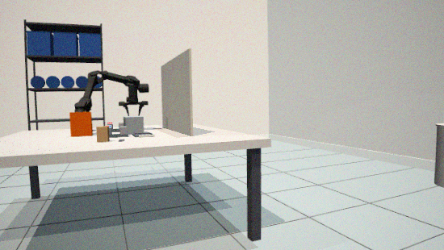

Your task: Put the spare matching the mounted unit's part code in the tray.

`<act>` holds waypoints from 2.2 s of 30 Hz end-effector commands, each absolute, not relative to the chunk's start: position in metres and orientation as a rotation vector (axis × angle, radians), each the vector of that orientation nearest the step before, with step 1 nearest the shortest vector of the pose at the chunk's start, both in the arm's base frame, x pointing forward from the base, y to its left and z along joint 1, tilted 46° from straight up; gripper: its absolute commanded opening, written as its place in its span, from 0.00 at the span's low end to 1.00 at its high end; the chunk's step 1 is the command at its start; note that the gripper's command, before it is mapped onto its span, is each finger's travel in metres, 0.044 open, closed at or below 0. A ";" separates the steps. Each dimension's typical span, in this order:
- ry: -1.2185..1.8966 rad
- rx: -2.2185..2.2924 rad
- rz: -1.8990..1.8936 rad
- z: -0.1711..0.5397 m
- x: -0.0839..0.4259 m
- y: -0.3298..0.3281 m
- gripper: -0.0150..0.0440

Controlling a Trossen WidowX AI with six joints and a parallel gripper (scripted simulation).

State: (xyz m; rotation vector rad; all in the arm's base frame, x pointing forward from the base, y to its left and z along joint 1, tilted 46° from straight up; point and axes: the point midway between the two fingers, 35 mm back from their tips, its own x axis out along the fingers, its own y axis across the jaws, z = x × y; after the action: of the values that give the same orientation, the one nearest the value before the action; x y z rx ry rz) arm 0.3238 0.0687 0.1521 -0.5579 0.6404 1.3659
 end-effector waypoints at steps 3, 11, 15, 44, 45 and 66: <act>0.643 -0.552 1.370 0.144 0.324 0.076 0.76; 0.643 -0.552 1.370 0.135 0.326 0.085 0.76; 0.643 -0.553 1.369 0.130 0.327 0.090 0.76; 0.638 -0.548 1.371 0.100 0.328 0.123 0.76; 0.638 -0.548 1.371 0.100 0.328 0.123 0.76; 0.633 -0.548 1.373 0.101 0.328 0.123 0.41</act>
State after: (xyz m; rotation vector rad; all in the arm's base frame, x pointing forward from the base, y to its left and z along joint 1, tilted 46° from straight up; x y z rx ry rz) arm 0.3278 0.1234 0.1013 -0.5473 0.6330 1.3734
